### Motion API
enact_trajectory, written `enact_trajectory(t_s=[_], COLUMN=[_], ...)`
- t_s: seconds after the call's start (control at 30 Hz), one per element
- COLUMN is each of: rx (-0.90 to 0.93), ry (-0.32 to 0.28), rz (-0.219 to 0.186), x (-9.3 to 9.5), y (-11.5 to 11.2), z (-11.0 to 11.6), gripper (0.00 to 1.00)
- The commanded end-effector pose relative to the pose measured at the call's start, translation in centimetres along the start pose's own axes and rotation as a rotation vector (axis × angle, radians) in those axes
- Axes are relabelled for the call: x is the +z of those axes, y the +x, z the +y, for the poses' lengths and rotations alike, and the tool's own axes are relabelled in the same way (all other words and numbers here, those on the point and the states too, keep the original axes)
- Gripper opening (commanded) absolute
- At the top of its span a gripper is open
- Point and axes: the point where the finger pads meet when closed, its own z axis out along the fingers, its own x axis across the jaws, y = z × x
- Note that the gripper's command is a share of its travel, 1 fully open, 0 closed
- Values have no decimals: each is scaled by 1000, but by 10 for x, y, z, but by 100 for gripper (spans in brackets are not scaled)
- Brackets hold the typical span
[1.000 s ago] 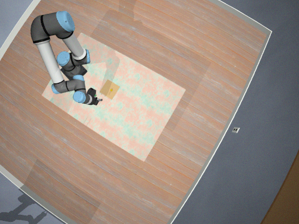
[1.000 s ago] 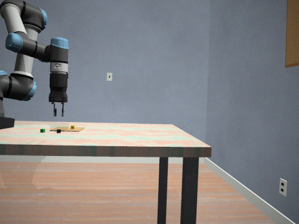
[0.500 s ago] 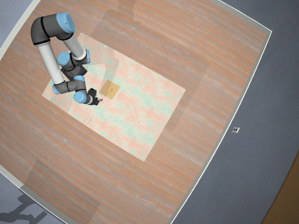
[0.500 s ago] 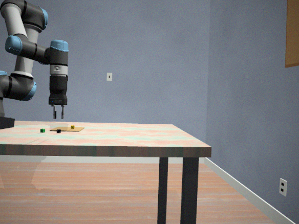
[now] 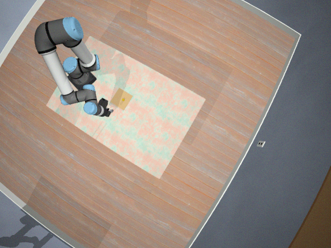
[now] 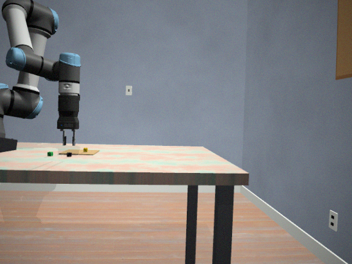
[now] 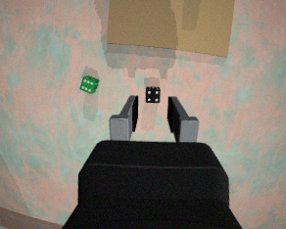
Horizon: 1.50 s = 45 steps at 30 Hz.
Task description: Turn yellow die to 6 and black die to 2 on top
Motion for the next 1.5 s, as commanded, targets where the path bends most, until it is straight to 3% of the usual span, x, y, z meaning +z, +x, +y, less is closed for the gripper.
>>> enact_trajectory(t_s=[0.0,0.53,1.47], rx=[0,0,0], ry=[1,1,1], rz=[0,0,0], x=[9,20,21], y=[0,0,0], z=[-1,-1,-1], gripper=[64,64,64])
